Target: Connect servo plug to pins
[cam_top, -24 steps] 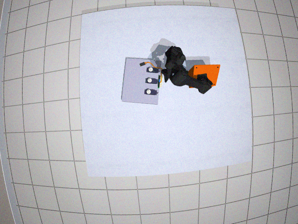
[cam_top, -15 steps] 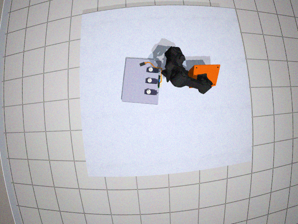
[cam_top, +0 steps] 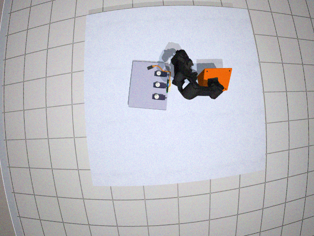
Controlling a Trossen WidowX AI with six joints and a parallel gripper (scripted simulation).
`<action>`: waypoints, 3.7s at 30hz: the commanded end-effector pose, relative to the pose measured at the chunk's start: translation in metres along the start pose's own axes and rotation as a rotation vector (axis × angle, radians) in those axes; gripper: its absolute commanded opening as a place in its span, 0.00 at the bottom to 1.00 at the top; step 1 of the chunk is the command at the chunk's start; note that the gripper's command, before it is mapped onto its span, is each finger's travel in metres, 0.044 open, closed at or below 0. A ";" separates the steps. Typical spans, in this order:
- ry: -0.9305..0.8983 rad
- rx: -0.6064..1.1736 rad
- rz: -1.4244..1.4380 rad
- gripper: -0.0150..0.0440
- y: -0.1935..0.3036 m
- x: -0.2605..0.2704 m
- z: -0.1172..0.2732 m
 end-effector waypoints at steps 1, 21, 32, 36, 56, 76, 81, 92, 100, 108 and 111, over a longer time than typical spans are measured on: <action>-0.035 -0.017 0.087 0.45 -0.001 -0.002 -0.001; -0.216 -0.116 0.575 0.45 0.004 -0.011 -0.004; -0.317 -0.188 0.843 0.45 0.009 -0.016 -0.005; -0.352 -0.217 0.941 0.45 0.012 -0.019 -0.005; -0.529 -0.377 1.426 0.45 0.025 -0.036 -0.007; -0.705 -0.563 1.898 0.45 0.039 -0.063 -0.009; -0.752 -0.613 2.014 0.45 0.043 -0.072 -0.010; -0.860 -0.730 2.263 0.45 0.050 -0.093 -0.013; -0.946 -0.820 2.439 0.45 0.053 -0.111 -0.015; -1.042 -0.914 2.607 0.45 0.055 -0.131 -0.018; -1.080 -0.950 2.669 0.45 0.055 -0.139 -0.019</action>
Point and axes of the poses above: the point midway between the two fingers, 35 mm back from their tips, its own z axis back along the fingers, its own x axis across the jaws, y = z × x, the point moved 3 cm from there along z, back along the fingers, and after that the axes turned 6 degrees about z, right-handed, at the moved point
